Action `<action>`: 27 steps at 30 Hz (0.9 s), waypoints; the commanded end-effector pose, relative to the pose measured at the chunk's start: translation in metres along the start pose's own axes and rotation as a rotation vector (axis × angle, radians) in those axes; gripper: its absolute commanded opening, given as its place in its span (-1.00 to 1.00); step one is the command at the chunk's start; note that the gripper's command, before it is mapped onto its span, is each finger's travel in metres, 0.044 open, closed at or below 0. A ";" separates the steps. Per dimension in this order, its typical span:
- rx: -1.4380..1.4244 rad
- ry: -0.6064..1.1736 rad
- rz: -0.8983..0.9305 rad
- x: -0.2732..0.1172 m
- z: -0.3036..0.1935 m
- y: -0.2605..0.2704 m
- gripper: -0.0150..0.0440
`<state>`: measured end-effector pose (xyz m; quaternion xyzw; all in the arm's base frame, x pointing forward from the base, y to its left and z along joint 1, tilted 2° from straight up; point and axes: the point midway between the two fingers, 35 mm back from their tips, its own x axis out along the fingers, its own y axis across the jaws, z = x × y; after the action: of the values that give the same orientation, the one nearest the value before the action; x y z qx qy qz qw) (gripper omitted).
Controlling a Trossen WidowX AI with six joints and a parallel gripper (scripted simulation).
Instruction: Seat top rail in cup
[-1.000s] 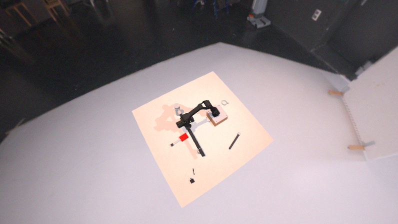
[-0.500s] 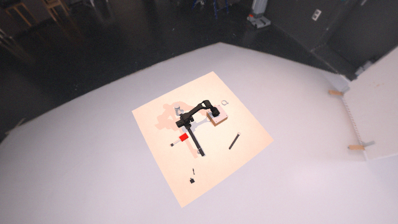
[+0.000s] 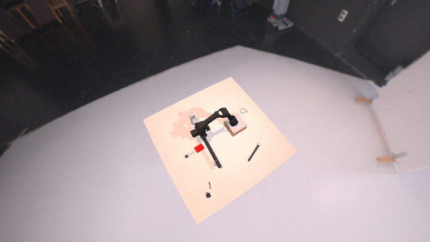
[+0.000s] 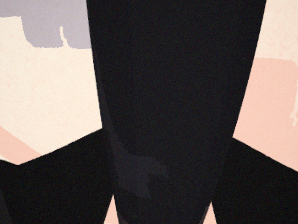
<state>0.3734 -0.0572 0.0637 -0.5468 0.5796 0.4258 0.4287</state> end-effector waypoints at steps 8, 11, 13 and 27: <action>0.003 0.013 -0.009 -0.002 -0.008 -0.003 -0.49; -0.001 0.000 0.000 0.000 -0.003 0.000 -0.49; -0.001 0.000 0.000 0.000 -0.003 0.000 -0.49; -0.001 0.000 0.000 0.000 -0.003 0.000 0.31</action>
<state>0.3736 -0.0601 0.0638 -0.5463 0.5794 0.4269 0.4284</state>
